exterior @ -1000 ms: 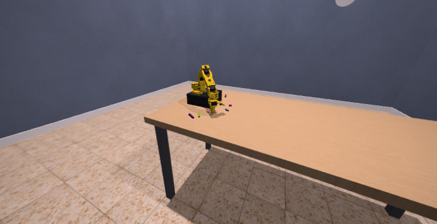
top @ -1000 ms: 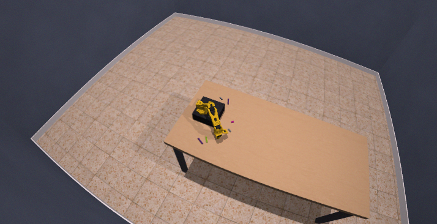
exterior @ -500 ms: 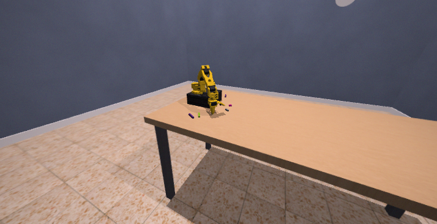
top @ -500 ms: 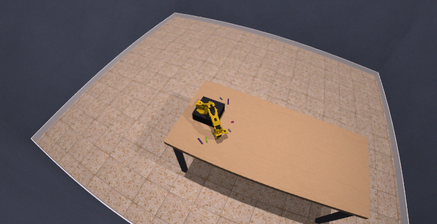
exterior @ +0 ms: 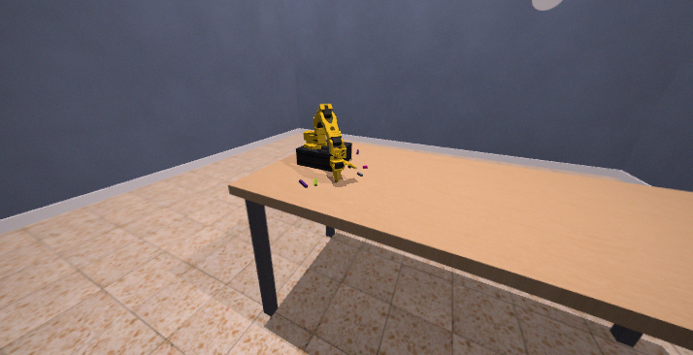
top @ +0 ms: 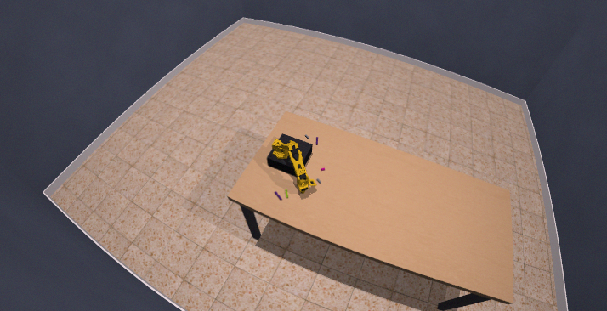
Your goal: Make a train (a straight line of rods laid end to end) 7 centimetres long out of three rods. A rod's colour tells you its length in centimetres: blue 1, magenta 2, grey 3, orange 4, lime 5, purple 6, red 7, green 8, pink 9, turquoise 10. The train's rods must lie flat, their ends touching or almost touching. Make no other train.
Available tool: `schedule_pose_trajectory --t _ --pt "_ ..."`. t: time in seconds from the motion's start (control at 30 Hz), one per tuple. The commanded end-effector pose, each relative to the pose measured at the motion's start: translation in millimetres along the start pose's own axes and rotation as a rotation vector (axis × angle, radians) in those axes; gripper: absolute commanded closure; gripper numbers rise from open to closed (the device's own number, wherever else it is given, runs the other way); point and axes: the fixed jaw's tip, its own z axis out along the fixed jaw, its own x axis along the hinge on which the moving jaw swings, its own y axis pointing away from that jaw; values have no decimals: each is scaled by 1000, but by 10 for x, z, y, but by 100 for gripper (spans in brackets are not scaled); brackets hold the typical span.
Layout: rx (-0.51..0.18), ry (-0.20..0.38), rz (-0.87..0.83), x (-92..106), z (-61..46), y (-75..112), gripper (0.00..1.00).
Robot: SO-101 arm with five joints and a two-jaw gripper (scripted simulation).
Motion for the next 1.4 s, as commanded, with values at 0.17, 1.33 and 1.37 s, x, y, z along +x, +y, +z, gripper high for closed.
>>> schedule_pose_trajectory --t 0.17,1.33,1.37 --pt "-15 -2 0 21 60 38 100" --pt "-15 -2 0 21 60 38 92" --pt "-15 -2 0 21 60 38 91"
